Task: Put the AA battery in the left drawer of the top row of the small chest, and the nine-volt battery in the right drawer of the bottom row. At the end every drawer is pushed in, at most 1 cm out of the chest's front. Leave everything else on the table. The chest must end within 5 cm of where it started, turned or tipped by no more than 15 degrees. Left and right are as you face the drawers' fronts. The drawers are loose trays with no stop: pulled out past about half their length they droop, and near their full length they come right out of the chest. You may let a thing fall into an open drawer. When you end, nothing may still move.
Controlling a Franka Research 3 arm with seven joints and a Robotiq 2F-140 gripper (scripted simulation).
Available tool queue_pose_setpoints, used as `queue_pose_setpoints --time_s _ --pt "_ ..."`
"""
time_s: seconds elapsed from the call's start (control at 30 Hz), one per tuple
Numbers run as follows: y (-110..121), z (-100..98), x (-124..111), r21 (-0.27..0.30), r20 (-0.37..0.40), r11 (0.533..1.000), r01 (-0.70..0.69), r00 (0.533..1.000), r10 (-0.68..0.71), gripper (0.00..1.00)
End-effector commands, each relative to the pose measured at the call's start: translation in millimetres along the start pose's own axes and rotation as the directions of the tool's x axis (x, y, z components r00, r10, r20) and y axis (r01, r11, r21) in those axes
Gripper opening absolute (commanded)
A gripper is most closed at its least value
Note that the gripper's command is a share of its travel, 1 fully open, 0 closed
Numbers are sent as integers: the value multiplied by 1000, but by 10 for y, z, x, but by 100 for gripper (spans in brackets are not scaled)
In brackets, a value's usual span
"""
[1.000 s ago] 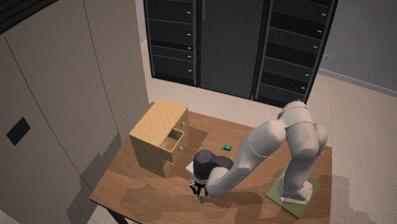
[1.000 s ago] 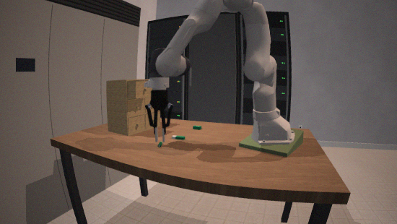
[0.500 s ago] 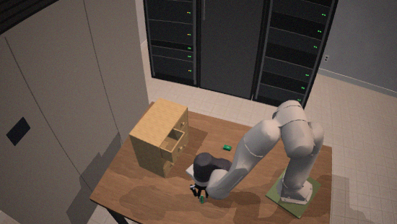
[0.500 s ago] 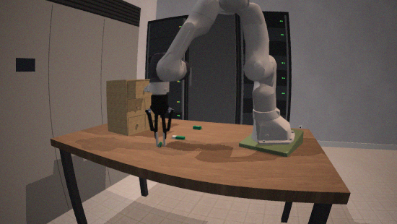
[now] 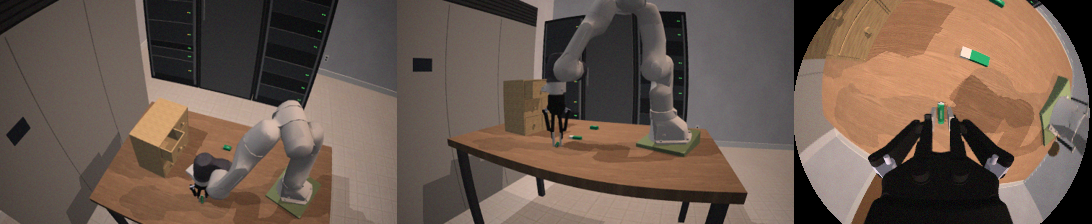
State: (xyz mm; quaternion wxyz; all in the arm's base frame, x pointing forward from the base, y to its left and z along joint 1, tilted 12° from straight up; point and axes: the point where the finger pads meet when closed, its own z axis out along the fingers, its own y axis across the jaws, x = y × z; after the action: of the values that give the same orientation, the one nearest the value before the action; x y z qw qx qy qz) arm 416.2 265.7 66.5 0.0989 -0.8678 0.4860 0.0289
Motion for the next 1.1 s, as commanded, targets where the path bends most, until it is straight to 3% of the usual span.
queue_pose_setpoints --time_s 0.0,0.13,0.17,0.9,0.97,1.07 --pt "-14 -1 -1 3 -1 1000 -5 1000 5 17" --pt "-14 -1 -1 3 -1 1000 -5 1000 5 17" --pt "-14 -1 -1 3 -1 1000 -5 1000 5 6" --pt "-14 -4 -1 3 -1 1000 -5 1000 5 6" --pt "-14 -52 -1 3 -1 1000 -5 1000 5 6" --pt "-13 -286 -1 3 -1 1000 -5 1000 5 6"
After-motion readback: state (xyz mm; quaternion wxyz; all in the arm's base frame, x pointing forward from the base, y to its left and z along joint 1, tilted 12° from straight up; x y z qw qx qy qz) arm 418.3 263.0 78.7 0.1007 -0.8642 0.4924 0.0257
